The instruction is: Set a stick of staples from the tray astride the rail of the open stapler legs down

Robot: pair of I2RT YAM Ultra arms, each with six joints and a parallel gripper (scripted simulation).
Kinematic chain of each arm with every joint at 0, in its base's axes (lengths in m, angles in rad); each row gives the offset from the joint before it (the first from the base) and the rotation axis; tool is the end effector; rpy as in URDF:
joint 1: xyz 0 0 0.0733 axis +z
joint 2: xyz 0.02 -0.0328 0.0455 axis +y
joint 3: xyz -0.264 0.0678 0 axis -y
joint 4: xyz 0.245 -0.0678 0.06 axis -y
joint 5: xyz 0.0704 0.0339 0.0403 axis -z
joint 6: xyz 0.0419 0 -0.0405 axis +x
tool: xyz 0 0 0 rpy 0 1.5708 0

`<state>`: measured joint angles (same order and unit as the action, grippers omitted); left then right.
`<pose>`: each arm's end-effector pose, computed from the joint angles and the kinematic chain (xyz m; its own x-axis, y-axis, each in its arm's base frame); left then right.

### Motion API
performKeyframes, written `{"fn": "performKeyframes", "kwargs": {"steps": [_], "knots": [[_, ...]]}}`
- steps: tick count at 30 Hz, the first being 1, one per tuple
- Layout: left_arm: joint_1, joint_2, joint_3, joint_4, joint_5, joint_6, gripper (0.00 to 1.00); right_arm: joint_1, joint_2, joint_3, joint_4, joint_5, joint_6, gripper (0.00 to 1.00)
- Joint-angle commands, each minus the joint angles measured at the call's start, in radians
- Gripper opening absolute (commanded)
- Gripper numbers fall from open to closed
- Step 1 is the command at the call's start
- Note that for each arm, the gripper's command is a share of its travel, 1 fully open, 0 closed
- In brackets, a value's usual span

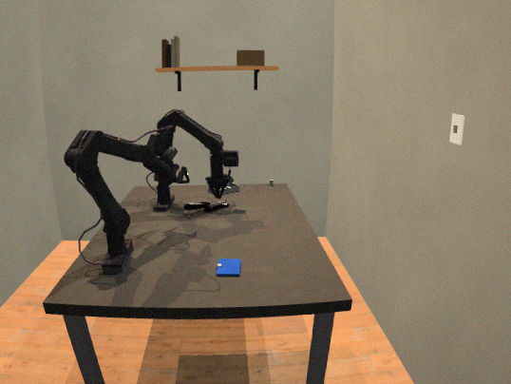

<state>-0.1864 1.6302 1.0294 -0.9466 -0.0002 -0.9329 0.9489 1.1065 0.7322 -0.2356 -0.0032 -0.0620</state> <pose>0.2696 -0.0497 0.1811 -0.7339 -0.6791 -0.0141 -0.6789 0.7340 -0.0187 0.1410 0.1988 0.2566 -0.2826 -0.5006 -0.8182 -0.8334 0.5505 -0.0490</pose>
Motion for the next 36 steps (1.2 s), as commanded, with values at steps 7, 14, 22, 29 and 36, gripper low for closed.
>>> {"fn": "performKeyframes", "kwargs": {"steps": [7, 14, 22, 29, 36], "knots": [[-0.019, -0.057, 0.15, -0.166, 0.0, -0.017, 0.18, -0.002, -0.021, 0.0, 0.007, 0.001, -0.004, 1.0], [-0.011, -0.024, 0.153, -0.191, 0.0, -0.01, 0.18, -0.002, -0.021, 0.0, 0.007, 0.001, -0.004, 1.0], [-0.028, -0.061, 0.124, -0.143, -0.049, 0.116, 0.75, -0.002, -0.021, 0.0, 0.007, 0.001, -0.004, 1.0], [-0.079, -0.229, 0.015, -0.077, -0.115, 0.378, 1.0, -0.002, -0.021, 0.0, 0.007, 0.001, -0.004, 1.0], [-0.095, -0.376, -0.076, -0.017, -0.118, 0.599, 1.0, -0.002, -0.021, 0.0, 0.007, 0.001, -0.004, 1.0]]}}
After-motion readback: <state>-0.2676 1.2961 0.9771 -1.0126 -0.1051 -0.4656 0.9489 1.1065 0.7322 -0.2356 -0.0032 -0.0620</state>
